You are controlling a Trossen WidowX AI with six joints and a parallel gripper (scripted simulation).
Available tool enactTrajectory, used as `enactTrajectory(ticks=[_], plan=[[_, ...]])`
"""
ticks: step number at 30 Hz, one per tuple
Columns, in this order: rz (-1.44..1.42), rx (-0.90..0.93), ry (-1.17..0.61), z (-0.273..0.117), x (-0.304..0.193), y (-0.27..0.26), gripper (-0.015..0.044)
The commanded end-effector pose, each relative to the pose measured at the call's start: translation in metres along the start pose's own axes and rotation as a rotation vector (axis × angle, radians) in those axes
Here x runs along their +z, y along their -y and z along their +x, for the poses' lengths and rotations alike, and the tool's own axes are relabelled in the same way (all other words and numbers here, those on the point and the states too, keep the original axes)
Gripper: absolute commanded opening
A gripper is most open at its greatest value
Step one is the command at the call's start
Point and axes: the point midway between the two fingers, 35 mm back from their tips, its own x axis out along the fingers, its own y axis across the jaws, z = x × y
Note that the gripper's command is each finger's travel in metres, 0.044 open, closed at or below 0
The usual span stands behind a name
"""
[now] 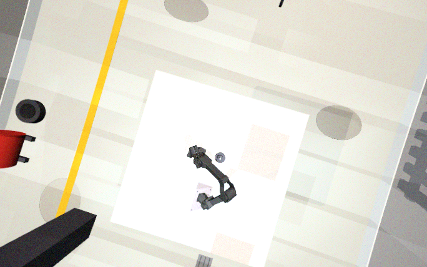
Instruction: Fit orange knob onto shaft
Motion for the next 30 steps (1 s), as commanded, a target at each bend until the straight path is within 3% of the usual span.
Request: enactTrajectory(ticks=[1, 10, 16, 21, 30], plan=[[-0.01, -0.006, -0.001, 0.004, -0.002, 0.001, 0.0414], [-0.01, -0.006, -0.001, 0.004, -0.002, 0.001, 0.0177], [-0.01, -0.006, -0.001, 0.004, -0.002, 0.001, 0.0138], [-0.011, -0.001, 0.0, -0.012, -0.001, -0.002, 0.0006], [-0.013, 0.006, -0.002, -0.075, -0.002, -0.01, 0.0]])
